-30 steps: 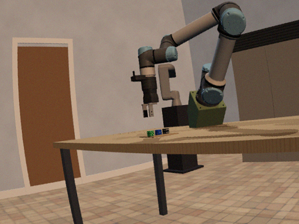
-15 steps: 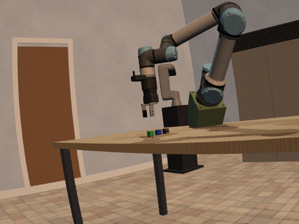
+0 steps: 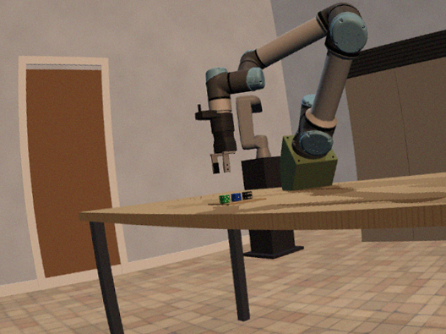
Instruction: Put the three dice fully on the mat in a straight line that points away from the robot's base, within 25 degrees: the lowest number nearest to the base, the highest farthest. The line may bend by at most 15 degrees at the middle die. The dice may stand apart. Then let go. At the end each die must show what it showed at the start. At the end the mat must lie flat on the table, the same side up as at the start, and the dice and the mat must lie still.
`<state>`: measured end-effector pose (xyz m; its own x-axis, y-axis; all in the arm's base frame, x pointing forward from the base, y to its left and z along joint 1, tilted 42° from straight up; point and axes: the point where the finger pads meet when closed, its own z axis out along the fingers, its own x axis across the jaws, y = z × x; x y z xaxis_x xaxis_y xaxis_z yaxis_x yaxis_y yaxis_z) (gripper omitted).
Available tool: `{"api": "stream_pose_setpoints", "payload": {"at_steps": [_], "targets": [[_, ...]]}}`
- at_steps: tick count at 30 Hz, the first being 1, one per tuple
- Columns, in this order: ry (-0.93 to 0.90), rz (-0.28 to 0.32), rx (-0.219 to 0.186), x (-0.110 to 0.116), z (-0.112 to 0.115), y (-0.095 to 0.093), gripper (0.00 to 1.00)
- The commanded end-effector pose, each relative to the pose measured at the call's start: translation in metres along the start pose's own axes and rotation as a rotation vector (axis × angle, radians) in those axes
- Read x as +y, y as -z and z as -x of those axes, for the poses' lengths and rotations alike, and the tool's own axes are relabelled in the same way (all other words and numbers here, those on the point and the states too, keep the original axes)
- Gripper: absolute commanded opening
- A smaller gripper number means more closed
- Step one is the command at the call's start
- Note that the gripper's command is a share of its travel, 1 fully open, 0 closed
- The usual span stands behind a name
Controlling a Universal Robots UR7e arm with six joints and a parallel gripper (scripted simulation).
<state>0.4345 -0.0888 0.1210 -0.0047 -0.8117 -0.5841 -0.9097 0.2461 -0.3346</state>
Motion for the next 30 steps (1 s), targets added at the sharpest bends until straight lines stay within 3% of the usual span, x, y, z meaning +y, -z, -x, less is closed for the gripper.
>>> {"api": "stream_pose_setpoints", "payload": {"at_steps": [1,9,11,17,30], "targets": [[0.001,-0.001,0.002,-0.001,0.0,0.012,1.0],[0.001,-0.001,0.002,-0.001,0.0,0.052,1.0],[0.001,-0.001,0.002,-0.001,0.0,0.052,1.0],[0.001,-0.001,0.002,-0.001,0.0,0.076,1.0],[0.001,-0.001,0.002,0.0,0.0,0.082,1.0]]}}
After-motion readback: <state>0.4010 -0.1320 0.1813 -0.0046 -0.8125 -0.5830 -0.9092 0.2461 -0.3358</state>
